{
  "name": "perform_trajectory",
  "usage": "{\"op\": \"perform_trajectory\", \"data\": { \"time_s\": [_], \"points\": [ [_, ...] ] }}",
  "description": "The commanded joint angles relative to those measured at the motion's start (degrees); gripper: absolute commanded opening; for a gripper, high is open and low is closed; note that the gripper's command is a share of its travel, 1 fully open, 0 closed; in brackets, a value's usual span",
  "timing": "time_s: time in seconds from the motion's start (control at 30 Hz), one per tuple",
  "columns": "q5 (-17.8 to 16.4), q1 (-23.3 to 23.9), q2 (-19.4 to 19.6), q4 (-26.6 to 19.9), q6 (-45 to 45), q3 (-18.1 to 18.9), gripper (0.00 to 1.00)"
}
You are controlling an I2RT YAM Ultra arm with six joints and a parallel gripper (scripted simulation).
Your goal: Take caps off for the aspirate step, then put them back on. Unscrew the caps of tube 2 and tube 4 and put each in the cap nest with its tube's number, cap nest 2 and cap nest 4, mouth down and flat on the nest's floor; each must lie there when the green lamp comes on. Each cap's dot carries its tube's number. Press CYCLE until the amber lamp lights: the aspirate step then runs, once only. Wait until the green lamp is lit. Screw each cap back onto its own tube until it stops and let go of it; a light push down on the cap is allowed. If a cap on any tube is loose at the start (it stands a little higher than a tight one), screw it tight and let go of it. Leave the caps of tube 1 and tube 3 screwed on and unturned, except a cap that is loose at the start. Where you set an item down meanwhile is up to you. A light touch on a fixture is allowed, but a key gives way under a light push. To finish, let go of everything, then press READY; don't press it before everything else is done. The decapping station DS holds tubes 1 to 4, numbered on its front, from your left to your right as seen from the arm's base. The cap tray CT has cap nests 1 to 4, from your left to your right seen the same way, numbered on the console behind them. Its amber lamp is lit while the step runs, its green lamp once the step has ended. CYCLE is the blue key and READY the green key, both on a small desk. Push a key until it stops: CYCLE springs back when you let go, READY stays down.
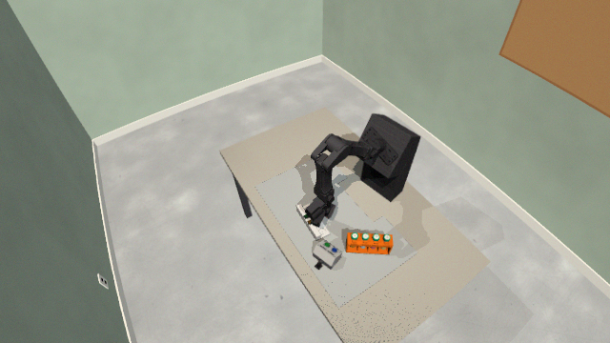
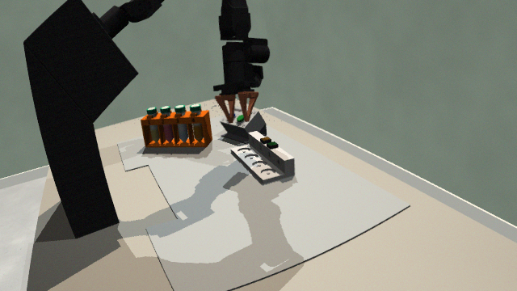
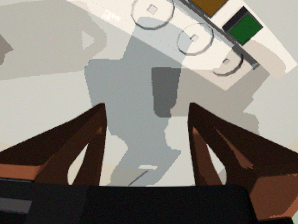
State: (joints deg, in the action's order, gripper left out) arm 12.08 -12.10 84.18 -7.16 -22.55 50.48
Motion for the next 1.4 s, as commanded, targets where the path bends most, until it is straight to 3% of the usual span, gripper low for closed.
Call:
{"op": "perform_trajectory", "data": {
  "time_s": [0.0, 0.1, 0.27, 0.4, 0.5, 0.6, 0.7, 0.83, 1.17, 1.27, 1.33, 1.37],
  "points": [
    [-1.28, -0.56, -2.73, 3.12, -0.7, -3.01, 0.49],
    [1.06, -3.58, -3.78, 2.4, 1.22, -3.73, 0.49],
    [-2.19, -4.18, -6.43, 6.47, -0.81, -7.77, 0.49],
    [1.24, -8.46, -7.88, 5.52, 1.77, -8.79, 0.49],
    [-2.11, -9.04, -10.53, 9.54, -0.16, -12.81, 0.49],
    [0.7, -12.46, -11.7, 8.84, 1.79, -13.66, 0.49],
    [2.0, -16.69, -14.58, 10.32, 2.93, -16.99, 0.49],
    [1.67, -18.06, -15.89, 11.63, 2.82, -18.7, 0.49],
    [1.41, -17.94, -15.95, 11.84, 2.66, -18.83, 0.49],
    [6.68, -24.22, -13.94, 13.11, 20.51, -19.09, 0.49],
    [6.68, -24.22, -13.94, 13.11, 20.51, -19.09, 0.49],
    [8.39, -26.28, -13.1, 13.5, 26.48, -19.04, 0.49]
  ]
}}
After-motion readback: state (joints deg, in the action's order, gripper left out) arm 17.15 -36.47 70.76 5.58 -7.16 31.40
